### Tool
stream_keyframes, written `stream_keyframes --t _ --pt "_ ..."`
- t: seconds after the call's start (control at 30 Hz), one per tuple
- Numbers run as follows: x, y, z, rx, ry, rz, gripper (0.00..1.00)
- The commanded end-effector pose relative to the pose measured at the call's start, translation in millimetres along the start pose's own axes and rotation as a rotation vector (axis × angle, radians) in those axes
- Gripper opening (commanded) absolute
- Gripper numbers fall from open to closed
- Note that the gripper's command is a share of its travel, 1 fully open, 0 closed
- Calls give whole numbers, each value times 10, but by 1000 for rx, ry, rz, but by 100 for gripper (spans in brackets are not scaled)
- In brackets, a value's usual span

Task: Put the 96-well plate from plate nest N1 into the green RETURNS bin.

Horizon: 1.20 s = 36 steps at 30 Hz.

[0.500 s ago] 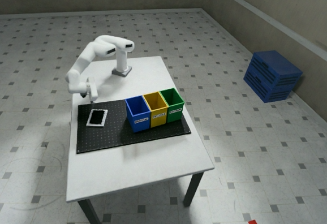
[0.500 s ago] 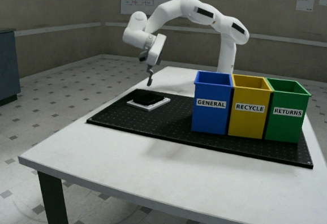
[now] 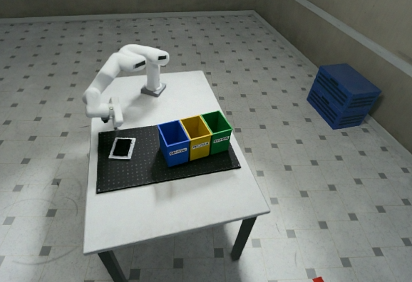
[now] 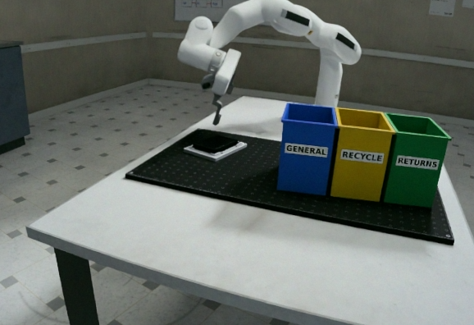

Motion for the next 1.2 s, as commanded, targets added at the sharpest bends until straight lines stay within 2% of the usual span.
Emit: stream_keyframes --t 0.0,0.03,0.07,0.53,0.6,0.83,0.93,0.97,1.03,1.17 --pt "-1 -12 18 -2 -3 -2 100" --pt "-1 -12 18 -2 -3 -2 100" --pt "-21 -30 60 -2 -3 -2 37" --pt "-296 -288 650 -2 -3 -2 37" --pt "-296 -288 650 -2 -3 -2 37" --pt "-433 -417 944 -2 -3 -2 37" --pt "-437 -421 953 -2 -3 -2 37" --pt "-447 -374 984 -19 -31 7 37" --pt "-372 -340 1025 -42 -57 -35 37" --pt "-314 -299 1067 -61 -82 -46 37"
Point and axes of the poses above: the point midway between the two finger pads, its own z axis back along the fingers, its own x axis across the jaws, y = z × x, the point moved 5 cm from there along z, back along the fingers, and after that the axes turned 9 degrees about -z, right-handed, at the moved point
